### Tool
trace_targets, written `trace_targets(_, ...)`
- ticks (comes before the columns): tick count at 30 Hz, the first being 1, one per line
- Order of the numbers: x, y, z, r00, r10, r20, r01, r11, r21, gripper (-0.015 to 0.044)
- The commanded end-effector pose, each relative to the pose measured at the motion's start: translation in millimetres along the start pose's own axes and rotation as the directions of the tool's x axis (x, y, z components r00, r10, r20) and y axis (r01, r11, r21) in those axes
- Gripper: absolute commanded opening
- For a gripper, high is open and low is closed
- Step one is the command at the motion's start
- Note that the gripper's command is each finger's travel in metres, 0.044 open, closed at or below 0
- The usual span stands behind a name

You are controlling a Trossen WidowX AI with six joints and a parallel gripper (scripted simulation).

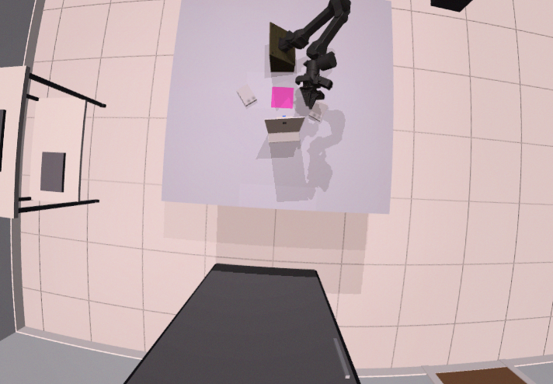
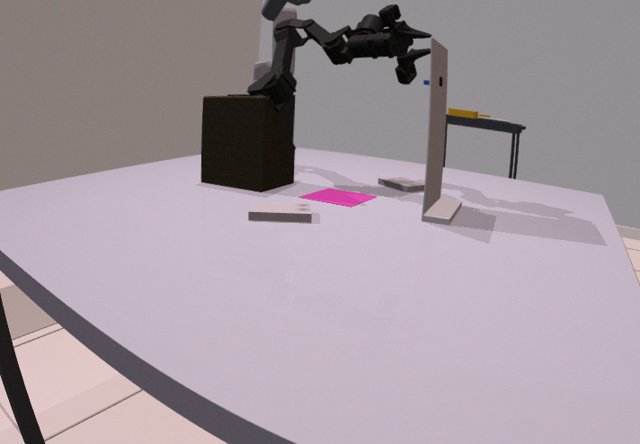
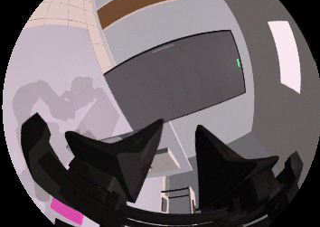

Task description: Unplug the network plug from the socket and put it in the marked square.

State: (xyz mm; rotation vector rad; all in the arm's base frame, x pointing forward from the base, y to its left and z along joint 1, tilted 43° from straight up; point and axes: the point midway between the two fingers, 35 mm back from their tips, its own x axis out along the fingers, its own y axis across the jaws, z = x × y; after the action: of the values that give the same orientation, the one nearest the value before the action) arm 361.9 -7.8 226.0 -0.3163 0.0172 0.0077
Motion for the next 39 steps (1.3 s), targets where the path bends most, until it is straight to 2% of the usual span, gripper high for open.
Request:
trace_targets(1, 2, 5, -19, 1.000, 0.008, -0.016, -0.009, 0.998, -0.054, 0.0156)
trace_targets(13, 0, 16, -74, 0.999, 0.014, -0.052, -0.026, 0.971, -0.238, 0.0156)
trace_targets(27, -22, 27, -127, 0.995, 0.022, -0.095, -0.061, 0.898, -0.437, 0.0156)
trace_targets(32, -30, 29, -137, 0.994, 0.024, -0.106, -0.072, 0.873, -0.483, 0.0156)
trace_targets(39, -22, 30, -136, 0.994, 0.023, -0.105, -0.072, 0.873, -0.483, 0.0156)
